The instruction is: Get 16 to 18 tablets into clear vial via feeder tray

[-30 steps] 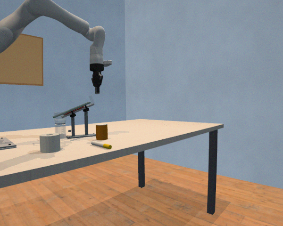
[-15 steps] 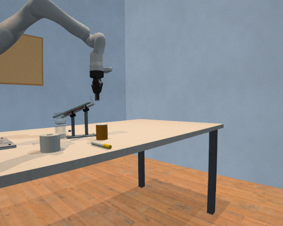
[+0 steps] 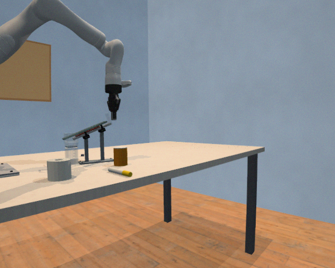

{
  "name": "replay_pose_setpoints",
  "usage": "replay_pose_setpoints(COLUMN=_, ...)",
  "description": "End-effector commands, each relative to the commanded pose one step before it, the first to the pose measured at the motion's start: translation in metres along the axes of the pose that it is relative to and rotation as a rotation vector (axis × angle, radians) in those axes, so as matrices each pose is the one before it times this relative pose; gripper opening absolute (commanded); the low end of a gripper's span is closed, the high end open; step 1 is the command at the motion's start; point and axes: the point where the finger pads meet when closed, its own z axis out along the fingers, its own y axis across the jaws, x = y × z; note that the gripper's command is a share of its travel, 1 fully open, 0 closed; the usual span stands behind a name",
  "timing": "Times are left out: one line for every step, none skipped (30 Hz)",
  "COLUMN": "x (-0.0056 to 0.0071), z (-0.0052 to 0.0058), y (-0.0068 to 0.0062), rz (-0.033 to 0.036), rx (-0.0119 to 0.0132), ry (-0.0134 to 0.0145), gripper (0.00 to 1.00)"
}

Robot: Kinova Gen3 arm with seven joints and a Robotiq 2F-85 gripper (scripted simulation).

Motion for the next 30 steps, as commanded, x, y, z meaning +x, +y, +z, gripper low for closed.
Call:
replay_pose_setpoints(x=-0.00125, z=-0.00138, y=0.00042, rz=0.00015, rx=-0.00055, ry=0.00248, gripper=0.0)
replay_pose_setpoints(x=-0.00029, z=0.00011, y=0.0, rz=0.0, rx=0.0, ry=0.0, gripper=0.0)
replay_pose_setpoints(x=-0.00081, z=0.00031, y=0.0, rz=0.0, rx=0.0, ry=0.0, gripper=0.0)
replay_pose_setpoints(x=0.0, z=0.0, y=0.0, rz=0.0, rx=0.0, ry=0.0, gripper=0.0)
replay_pose_setpoints(x=0.0, z=0.0, y=0.0, rz=0.0, rx=0.0, ry=0.0, gripper=0.0)
replay_pose_setpoints(x=-0.00029, z=0.00011, y=0.0, rz=0.0, rx=0.0, ry=0.0, gripper=0.0)
replay_pose_setpoints(x=-0.00029, z=0.00011, y=0.0, rz=0.0, rx=0.0, ry=0.0, gripper=0.0)
replay_pose_setpoints(x=-0.00081, z=0.00031, y=0.0, rz=0.0, rx=0.0, ry=0.0, gripper=0.0)
replay_pose_setpoints(x=-0.00029, z=0.00011, y=0.0, rz=0.0, rx=0.0, ry=0.0, gripper=0.0)
replay_pose_setpoints(x=-0.00029, z=0.00011, y=0.0, rz=0.0, rx=0.0, ry=0.0, gripper=0.0)
replay_pose_setpoints(x=-0.00081, z=0.00031, y=0.0, rz=0.0, rx=0.0, ry=0.0, gripper=0.0)
replay_pose_setpoints(x=-0.00029, z=0.00011, y=0.0, rz=0.0, rx=0.0, ry=0.0, gripper=0.0)
replay_pose_setpoints(x=-0.00029, z=0.00011, y=0.0, rz=0.0, rx=0.0, ry=0.0, gripper=0.0)
replay_pose_setpoints(x=-0.00081, z=0.00031, y=0.0, rz=0.0, rx=0.0, ry=0.0, gripper=0.0)
replay_pose_setpoints(x=-0.00029, z=0.00011, y=0.0, rz=0.0, rx=0.0, ry=0.0, gripper=0.0)
replay_pose_setpoints(x=-0.00029, z=0.00011, y=0.0, rz=0.0, rx=0.0, ry=0.0, gripper=0.0)
replay_pose_setpoints(x=-0.00081, z=0.00031, y=0.0, rz=0.0, rx=0.0, ry=0.0, gripper=0.0)
replay_pose_setpoints(x=-0.00029, z=0.00011, y=0.0, rz=0.0, rx=0.0, ry=0.0, gripper=0.0)
replay_pose_setpoints(x=-0.00029, z=0.00011, y=0.0, rz=0.0, rx=0.0, ry=0.0, gripper=0.0)
replay_pose_setpoints(x=-0.00081, z=0.00031, y=0.0, rz=0.0, rx=0.0, ry=0.0, gripper=0.0)
replay_pose_setpoints(x=0.0, z=0.0, y=0.0, rz=0.0, rx=0.0, ry=0.0, gripper=0.0)
replay_pose_setpoints(x=0.0, z=0.0, y=0.0, rz=0.0, rx=0.0, ry=0.0, gripper=0.0)
replay_pose_setpoints(x=-0.00029, z=0.00011, y=0.0, rz=0.0, rx=0.0, ry=0.0, gripper=0.0)
replay_pose_setpoints(x=0.0, z=0.0, y=0.0, rz=0.0, rx=0.0, ry=0.0, gripper=0.0)
replay_pose_setpoints(x=0.0, z=0.0, y=0.0, rz=0.0, rx=0.0, ry=0.0, gripper=0.0)
replay_pose_setpoints(x=0.0, z=0.0, y=0.0, rz=0.0, rx=0.0, ry=0.0, gripper=0.0)
replay_pose_setpoints(x=0.0, z=0.0, y=0.0, rz=0.0, rx=0.0, ry=0.0, gripper=0.0)
replay_pose_setpoints(x=0.0, z=0.0, y=0.0, rz=0.0, rx=0.0, ry=0.0, gripper=0.0)
replay_pose_setpoints(x=0.0, z=0.0, y=0.0, rz=0.0, rx=0.0, ry=0.0, gripper=0.0)
replay_pose_setpoints(x=0.00005, z=-0.00002, y=0.0, rz=0.0, rx=0.0, ry=0.0, gripper=0.0)
